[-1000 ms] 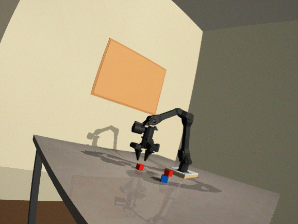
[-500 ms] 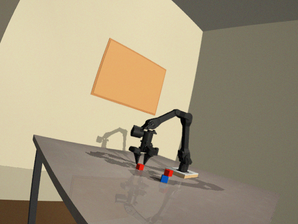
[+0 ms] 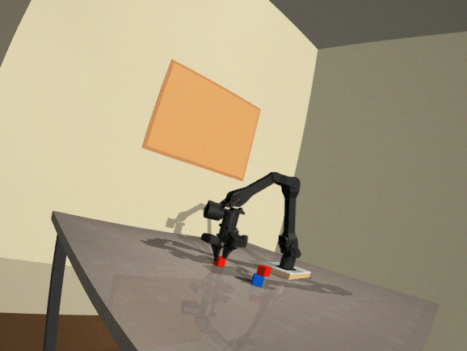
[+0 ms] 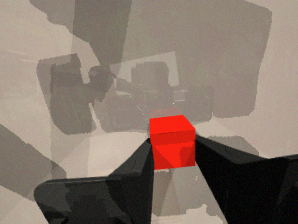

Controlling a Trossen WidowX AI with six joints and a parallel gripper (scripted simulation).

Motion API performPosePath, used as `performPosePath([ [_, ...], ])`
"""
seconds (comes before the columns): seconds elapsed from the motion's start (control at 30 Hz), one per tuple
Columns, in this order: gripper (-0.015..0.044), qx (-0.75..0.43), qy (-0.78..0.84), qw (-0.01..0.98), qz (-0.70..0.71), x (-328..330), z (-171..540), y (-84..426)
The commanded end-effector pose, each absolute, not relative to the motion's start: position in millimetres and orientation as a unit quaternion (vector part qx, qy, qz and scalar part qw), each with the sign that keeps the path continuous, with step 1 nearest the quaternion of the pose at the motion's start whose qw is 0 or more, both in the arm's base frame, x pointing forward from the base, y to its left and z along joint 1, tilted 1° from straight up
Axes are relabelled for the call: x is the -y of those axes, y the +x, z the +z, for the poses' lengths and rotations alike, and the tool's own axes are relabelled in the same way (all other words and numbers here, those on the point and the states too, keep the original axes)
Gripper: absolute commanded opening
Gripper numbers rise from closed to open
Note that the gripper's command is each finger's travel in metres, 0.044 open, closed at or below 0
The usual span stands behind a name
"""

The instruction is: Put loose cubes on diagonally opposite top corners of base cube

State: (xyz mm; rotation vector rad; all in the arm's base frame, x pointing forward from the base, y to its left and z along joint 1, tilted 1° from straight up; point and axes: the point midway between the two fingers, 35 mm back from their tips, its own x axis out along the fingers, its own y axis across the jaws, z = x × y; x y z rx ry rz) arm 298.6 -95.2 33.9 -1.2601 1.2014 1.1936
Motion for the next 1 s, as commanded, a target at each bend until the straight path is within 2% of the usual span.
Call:
performPosePath([
  [0.0,0.0105,-0.493,-0.520,0.493,0.493,94.8,33.3,299.1],
  [0.97,0.0105,-0.493,-0.520,0.493,0.493,93.9,116.0,300.6],
])
